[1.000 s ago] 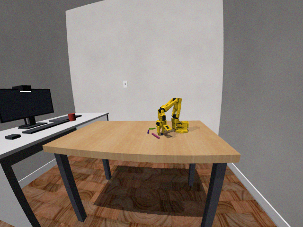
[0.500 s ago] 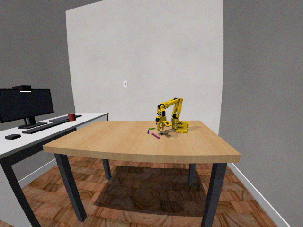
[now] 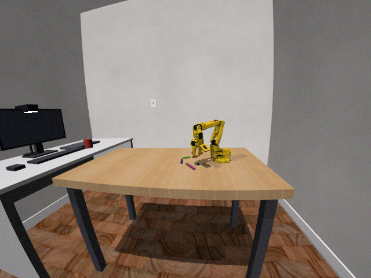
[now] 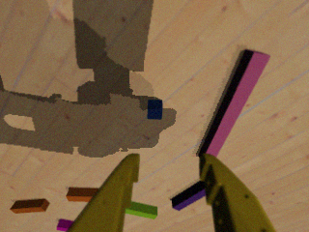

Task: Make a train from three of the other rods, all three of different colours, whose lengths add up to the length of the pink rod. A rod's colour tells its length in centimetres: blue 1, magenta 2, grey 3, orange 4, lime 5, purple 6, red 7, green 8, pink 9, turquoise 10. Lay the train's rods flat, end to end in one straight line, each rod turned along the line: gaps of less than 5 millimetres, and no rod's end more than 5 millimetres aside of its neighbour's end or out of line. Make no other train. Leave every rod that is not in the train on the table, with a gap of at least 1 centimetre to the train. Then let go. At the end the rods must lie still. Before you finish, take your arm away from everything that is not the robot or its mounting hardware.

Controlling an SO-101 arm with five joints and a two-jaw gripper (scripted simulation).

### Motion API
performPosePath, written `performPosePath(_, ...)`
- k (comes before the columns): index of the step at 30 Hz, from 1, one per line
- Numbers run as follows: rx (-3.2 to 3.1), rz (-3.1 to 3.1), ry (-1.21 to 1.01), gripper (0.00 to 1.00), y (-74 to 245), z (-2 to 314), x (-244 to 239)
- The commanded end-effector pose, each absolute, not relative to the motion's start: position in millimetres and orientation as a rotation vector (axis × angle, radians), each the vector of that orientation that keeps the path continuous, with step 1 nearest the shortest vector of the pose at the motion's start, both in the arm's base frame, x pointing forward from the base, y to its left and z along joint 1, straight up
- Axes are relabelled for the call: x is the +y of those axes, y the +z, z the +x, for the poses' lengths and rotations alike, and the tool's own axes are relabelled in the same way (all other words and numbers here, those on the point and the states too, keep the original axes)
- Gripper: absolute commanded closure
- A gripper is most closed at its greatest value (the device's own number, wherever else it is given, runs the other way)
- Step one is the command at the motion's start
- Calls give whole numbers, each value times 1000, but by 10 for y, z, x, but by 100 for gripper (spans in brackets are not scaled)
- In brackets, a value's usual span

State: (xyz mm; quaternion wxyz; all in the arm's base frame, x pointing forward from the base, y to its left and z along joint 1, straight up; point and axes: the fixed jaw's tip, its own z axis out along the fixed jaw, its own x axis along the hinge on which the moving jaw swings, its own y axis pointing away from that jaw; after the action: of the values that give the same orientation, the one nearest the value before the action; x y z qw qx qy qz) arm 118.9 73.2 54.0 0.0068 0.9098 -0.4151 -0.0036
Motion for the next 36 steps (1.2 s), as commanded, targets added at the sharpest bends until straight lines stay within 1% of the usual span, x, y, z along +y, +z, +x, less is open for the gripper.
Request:
performPosePath(1, -1324, 2900, 48, 83, 645, 1259, 787)
performPosePath(28, -1300, 2910, 50, 83, 648, 1280, 770)
performPosePath(36, -1227, 2939, 55, 83, 655, 1343, 715)
